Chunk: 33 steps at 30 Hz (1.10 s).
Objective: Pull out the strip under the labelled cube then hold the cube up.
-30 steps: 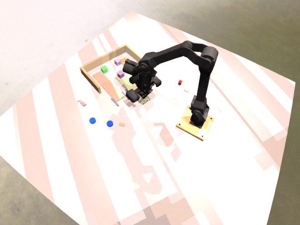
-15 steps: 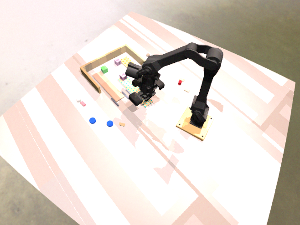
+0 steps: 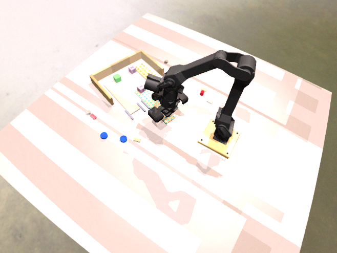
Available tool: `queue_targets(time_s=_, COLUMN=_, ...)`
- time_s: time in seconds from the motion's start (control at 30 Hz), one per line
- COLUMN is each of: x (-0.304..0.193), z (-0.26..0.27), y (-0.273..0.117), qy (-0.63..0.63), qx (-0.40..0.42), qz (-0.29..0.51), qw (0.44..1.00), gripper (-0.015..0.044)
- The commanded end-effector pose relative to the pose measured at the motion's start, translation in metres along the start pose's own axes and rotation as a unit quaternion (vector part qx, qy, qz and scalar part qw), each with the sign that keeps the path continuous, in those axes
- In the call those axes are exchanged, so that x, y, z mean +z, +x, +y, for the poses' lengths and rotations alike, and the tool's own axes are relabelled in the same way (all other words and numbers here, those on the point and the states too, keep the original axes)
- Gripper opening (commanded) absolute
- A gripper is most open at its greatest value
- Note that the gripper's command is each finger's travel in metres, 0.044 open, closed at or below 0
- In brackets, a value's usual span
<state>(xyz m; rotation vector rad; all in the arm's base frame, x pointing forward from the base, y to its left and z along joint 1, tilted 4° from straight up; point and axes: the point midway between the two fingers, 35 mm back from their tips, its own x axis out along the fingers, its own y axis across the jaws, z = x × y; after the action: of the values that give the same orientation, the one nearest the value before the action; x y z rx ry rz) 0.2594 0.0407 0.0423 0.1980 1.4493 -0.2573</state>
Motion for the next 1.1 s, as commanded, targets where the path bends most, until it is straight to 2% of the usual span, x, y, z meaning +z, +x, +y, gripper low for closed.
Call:
queue_targets(time_s=0.0, x=-0.014, z=-0.002, y=0.005, qy=-0.002, qx=-0.005, qz=0.014, qw=1.000, gripper=0.0000)
queue_targets(time_s=0.57, x=-0.039, z=-0.001, y=0.005, qy=-0.002, qx=-0.005, qz=0.015, qw=1.000, gripper=0.0000)
queue_targets(time_s=1.07, x=-0.040, z=-0.001, y=0.005, qy=-0.002, qx=-0.005, qz=0.015, qw=1.000, gripper=0.0000)
